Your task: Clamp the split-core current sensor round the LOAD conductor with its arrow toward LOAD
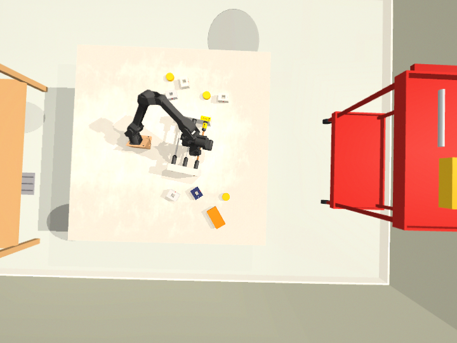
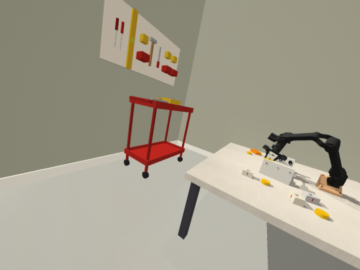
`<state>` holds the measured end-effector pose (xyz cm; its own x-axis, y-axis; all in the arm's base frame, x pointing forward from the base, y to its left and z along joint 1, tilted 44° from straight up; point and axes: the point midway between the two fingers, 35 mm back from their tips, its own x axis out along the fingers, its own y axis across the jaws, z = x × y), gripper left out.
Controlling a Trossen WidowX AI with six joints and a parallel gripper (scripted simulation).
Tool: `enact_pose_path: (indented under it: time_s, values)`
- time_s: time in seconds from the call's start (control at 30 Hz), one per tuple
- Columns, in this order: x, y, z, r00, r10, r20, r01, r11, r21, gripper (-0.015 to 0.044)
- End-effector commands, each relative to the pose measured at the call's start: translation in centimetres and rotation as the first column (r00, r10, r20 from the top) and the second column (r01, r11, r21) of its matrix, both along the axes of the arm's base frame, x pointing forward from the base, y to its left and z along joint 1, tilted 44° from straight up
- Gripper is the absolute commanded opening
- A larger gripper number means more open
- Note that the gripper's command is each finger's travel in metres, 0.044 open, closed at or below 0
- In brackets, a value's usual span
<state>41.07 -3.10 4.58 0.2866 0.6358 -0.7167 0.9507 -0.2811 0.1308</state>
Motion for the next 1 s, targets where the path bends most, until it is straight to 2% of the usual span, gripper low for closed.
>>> enact_pose_path:
  time_s: [0.0,0.1,0.23,0.87,0.97]
  values:
    - [-0.01,-0.01,-0.01,1.000,0.000,0.000,0.000,1.000,0.000,0.0367]
    - [-0.03,-0.04,0.07,1.000,0.004,-0.005,-0.004,1.000,0.000,0.0440]
    - [-0.02,-0.02,0.01,1.000,-0.001,-0.002,0.001,1.000,0.001,0.0335]
    - [-0.02,-0.02,0.01,1.000,-0.001,-0.002,0.001,1.000,0.001,0.0206]
    - [-0.03,-0.11,0.11,1.000,-0.002,-0.001,0.002,1.000,0.000,0.0127]
